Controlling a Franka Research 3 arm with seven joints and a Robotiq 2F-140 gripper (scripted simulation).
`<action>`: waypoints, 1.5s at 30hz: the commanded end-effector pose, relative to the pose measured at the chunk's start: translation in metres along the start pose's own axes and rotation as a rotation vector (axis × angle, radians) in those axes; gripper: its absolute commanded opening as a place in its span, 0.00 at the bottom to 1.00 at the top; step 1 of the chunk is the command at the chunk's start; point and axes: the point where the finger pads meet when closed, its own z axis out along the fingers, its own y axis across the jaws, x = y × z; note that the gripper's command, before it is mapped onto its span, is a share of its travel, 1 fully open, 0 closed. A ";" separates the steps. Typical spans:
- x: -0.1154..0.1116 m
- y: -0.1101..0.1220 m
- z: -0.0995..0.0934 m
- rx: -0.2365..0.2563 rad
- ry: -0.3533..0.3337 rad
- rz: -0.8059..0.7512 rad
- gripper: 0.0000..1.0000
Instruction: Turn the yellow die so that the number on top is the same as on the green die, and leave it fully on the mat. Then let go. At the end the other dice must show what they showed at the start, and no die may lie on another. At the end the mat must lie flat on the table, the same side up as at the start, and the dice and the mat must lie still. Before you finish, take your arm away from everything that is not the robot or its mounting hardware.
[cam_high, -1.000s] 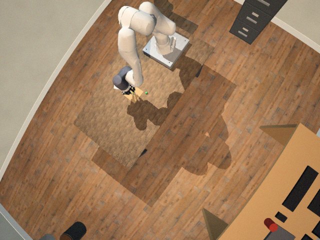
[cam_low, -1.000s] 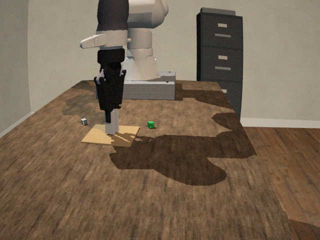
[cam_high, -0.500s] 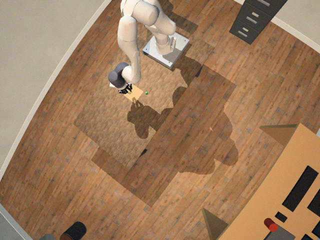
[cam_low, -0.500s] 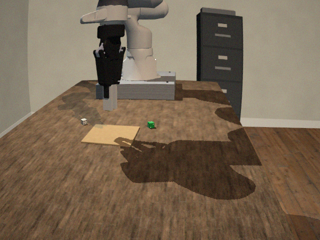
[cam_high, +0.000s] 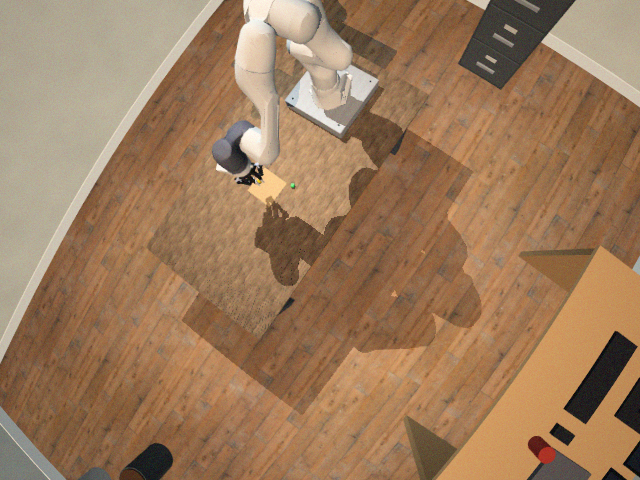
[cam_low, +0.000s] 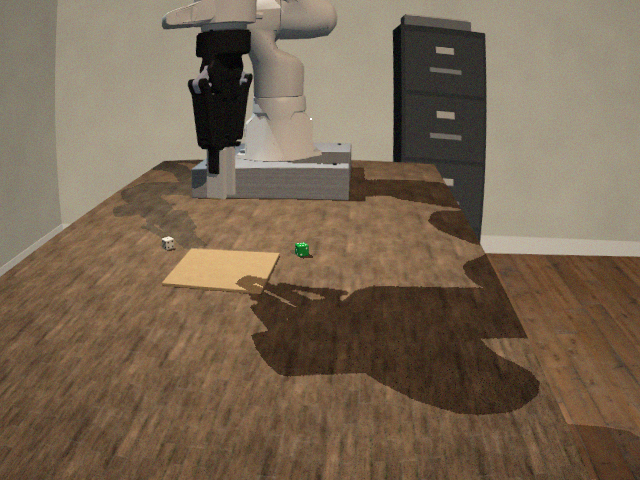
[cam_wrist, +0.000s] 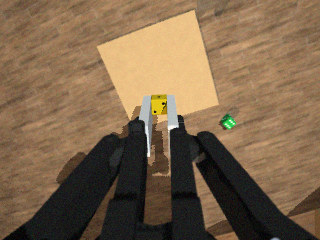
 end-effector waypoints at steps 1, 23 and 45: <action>0.001 0.002 0.000 -0.006 0.005 0.008 0.07; 0.002 0.000 0.009 0.025 -0.308 0.204 0.07; 0.010 0.003 0.014 0.053 -0.611 0.200 0.07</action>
